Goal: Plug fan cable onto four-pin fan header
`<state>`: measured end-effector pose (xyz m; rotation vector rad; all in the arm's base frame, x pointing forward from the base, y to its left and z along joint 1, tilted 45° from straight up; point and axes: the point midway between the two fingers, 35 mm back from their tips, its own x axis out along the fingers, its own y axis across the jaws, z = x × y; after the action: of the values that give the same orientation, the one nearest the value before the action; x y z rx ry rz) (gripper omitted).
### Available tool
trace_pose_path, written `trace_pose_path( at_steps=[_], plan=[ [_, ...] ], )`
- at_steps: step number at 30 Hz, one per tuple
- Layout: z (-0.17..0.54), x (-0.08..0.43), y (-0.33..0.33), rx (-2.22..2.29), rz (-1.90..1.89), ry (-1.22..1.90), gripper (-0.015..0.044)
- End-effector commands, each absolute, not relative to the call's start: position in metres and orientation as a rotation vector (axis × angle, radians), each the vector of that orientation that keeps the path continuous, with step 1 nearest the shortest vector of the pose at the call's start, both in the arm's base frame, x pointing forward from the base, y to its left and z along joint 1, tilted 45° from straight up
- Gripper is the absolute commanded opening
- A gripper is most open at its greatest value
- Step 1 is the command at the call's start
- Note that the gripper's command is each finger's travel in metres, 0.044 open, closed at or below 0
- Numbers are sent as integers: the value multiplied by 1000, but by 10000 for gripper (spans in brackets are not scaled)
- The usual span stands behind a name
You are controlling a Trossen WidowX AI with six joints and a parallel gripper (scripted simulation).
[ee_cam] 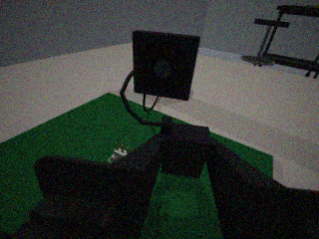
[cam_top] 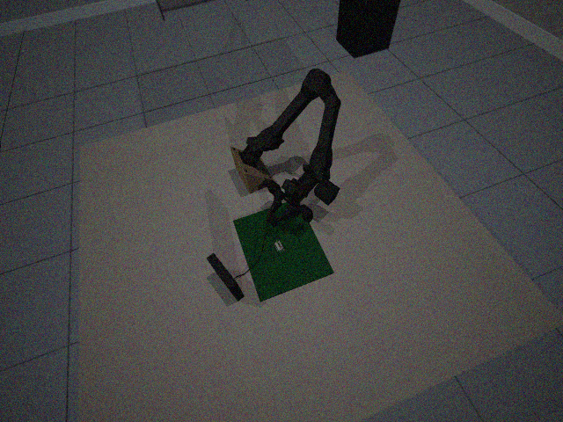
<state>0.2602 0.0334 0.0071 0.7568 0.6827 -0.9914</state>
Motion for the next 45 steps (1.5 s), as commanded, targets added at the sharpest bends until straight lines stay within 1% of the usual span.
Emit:
trace_pose_path(
  at_steps=[1,45],
  plan=[
    [5,260,36,759,-993,676,0],
    [-22,256,62,756,-993,685,0]
  ],
)
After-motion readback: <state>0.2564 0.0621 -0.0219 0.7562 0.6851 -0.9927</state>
